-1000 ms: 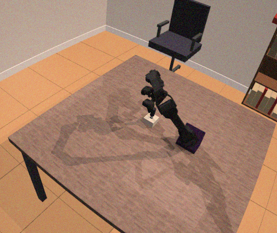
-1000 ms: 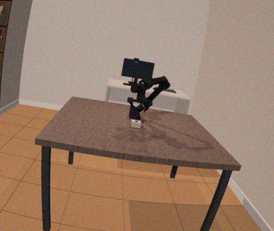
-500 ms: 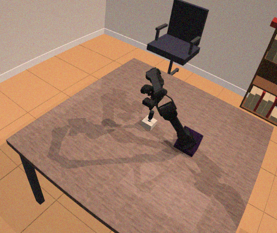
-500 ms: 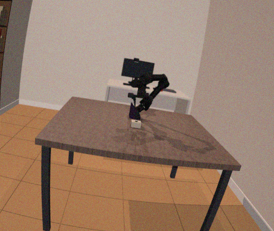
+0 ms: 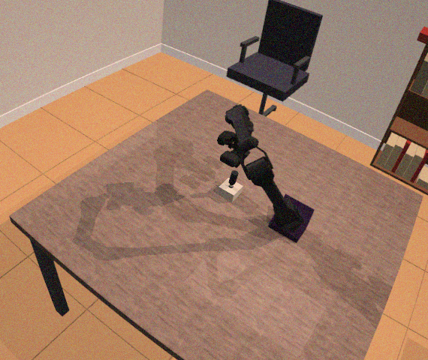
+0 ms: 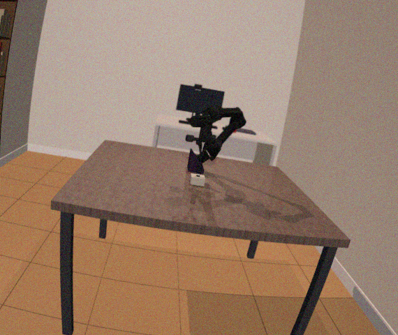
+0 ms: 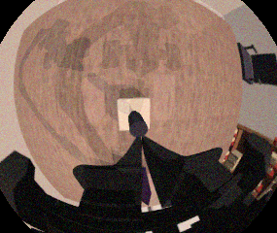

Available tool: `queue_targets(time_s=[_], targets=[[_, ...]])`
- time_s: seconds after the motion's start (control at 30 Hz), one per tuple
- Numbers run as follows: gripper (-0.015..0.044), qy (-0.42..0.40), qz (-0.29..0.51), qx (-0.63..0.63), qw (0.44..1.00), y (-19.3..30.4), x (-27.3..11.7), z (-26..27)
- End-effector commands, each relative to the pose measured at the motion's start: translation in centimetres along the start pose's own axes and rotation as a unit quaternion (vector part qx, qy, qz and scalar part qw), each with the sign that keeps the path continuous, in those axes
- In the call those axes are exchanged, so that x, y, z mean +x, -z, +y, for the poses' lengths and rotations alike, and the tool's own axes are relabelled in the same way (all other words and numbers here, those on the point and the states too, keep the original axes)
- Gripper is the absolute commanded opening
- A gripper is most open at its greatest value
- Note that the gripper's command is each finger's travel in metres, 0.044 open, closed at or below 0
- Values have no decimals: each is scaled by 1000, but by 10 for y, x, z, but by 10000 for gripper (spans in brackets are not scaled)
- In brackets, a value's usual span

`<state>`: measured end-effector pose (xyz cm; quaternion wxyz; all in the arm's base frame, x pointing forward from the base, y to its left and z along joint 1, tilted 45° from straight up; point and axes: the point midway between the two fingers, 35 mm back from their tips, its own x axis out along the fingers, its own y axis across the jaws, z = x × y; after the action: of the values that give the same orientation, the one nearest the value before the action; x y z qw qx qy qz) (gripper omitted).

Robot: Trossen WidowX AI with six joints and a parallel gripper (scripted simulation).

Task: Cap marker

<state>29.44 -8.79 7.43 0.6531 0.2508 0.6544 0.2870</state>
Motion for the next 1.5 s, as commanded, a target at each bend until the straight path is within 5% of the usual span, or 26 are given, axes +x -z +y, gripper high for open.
queue_targets(time_s=[0.0, 1.47], targets=[[0, 2, 1, -2, 1000, 0, 0, -1], [0, 7, -5, -4, 1000, -1, 32, -2]])
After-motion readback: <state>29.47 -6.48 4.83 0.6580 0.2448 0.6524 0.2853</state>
